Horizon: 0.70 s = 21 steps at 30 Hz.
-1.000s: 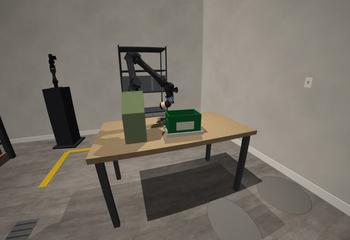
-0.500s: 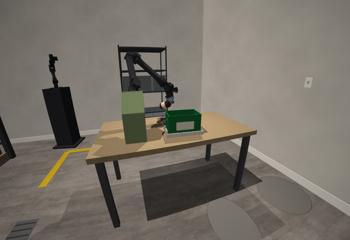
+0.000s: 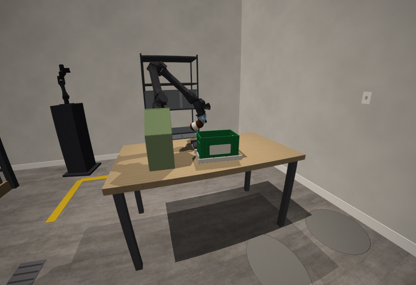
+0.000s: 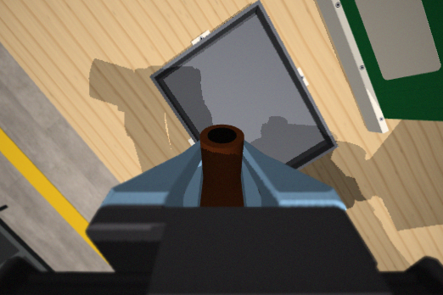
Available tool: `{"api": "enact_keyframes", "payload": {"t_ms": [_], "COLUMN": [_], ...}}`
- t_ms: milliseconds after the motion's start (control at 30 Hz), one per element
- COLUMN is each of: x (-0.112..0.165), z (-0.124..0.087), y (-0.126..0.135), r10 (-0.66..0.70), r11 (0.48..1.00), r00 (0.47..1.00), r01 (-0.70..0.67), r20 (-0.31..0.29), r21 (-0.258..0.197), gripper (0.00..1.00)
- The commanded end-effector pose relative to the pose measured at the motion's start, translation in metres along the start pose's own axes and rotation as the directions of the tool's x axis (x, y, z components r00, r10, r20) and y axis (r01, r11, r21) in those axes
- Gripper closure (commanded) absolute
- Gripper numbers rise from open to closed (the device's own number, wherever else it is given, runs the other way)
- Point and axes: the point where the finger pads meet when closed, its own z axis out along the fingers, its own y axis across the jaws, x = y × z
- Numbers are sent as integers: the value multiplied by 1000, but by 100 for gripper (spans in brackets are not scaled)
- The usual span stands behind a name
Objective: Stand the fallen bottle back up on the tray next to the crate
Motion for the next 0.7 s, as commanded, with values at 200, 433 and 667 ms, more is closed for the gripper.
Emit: {"api": "enact_keyframes", "payload": {"t_ms": [200, 433, 667], "x": [-1, -8, 2], "z": [-11, -14, -12], "y": [9, 9, 13], "r10": [10, 25, 3], "r11": [999, 999, 999], "r00": [998, 995, 995], "r01": [-7, -22, 1], "r20": [67, 98, 99], "r21": [-39, -35, -42], "gripper": [100, 100, 100]}}
